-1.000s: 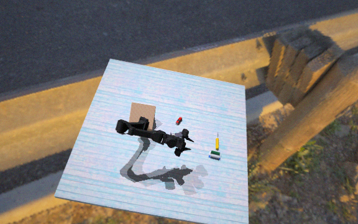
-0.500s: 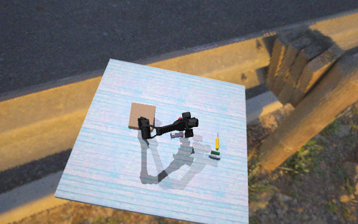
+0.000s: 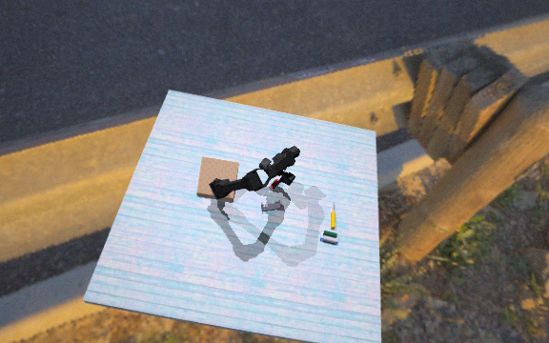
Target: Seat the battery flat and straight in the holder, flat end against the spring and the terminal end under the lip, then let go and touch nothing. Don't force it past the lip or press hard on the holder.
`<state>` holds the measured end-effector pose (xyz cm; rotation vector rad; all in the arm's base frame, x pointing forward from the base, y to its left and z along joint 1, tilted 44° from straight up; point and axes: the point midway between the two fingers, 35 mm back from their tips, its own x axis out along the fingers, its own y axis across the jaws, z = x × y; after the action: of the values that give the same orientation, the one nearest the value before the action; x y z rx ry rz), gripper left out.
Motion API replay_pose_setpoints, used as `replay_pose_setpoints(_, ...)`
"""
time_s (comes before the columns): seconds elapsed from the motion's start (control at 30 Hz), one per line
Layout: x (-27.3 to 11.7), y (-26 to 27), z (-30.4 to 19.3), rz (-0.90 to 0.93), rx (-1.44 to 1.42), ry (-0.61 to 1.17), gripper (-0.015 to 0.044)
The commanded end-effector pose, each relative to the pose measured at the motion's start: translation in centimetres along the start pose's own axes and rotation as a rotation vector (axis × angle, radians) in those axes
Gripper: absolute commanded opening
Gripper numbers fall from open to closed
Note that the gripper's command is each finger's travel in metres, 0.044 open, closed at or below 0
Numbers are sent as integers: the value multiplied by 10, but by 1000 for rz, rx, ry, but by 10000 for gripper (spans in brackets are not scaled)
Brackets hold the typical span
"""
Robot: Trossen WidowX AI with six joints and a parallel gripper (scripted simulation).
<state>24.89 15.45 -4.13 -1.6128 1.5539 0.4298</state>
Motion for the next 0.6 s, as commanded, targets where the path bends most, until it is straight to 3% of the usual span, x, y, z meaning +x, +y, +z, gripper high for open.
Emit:
replay_pose_setpoints(0.0, -1, -4, 1, -11, -12, 12, 248)
replay_pose_setpoints(0.57, 26, -5, 1, -11, -11, 12, 248)
